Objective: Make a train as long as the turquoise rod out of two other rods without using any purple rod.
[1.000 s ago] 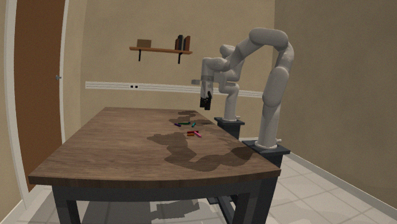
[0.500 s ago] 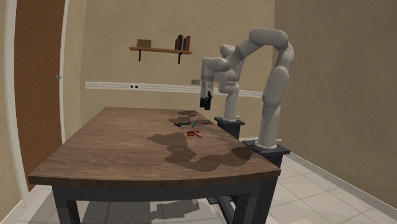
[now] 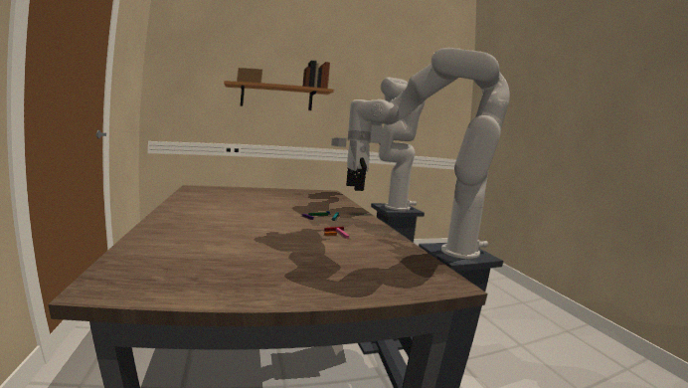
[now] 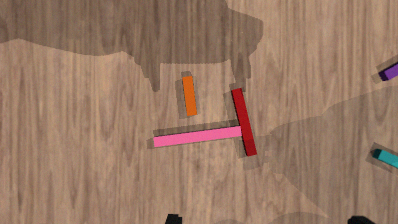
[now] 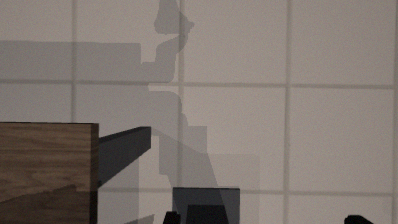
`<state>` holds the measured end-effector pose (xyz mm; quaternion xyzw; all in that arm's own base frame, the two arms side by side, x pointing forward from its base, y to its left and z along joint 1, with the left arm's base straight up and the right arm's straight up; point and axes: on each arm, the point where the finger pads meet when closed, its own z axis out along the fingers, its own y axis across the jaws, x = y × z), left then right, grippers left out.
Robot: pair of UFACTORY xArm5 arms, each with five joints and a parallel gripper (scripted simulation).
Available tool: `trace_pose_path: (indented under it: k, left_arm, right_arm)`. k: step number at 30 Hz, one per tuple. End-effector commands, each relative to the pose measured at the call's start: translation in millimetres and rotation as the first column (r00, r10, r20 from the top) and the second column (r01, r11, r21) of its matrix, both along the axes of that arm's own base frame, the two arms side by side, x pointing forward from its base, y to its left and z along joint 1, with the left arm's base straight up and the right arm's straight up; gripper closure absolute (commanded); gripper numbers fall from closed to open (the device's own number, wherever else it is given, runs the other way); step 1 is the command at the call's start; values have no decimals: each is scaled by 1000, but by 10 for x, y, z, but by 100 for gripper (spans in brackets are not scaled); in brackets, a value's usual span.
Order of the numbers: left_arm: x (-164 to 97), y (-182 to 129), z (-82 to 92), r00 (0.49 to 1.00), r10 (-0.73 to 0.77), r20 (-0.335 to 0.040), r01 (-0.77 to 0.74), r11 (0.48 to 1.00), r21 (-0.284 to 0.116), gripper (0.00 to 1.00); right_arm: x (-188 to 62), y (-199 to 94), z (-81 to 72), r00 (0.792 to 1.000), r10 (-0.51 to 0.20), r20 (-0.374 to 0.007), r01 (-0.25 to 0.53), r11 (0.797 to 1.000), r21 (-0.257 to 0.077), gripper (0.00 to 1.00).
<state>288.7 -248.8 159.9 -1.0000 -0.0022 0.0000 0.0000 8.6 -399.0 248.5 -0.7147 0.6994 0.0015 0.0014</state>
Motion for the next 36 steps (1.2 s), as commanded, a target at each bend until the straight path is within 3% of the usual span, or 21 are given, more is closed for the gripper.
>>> trace_pose_path:
  k: [1,23,30,32,36]
  left_arm:
    - [10,-8,15,1000,0,3,0,1000,-3,0]
    - [15,-16,13,1000,-9,3,9,1000,-3,0]
    - [155,-195,-48,970,-242,4,242,970,-2,0]
    - [155,-195,-48,970,-242,4,242,970,-2,0]
    - [259,-335,-110,911,-413,4,413,911,-1,0]
  right_arm:
    - [0,-9,15,1000,0,0,0,1000,-4,0]
    - [0,-9,15,1000,0,0,0,1000,-4,0]
    - [0,-9,15,1000,0,0,0,1000,-4,0]
    - [0,-9,15,1000,0,0,0,1000,-4,0]
    - [0,-9,15,1000,0,0,0,1000,-4,0]
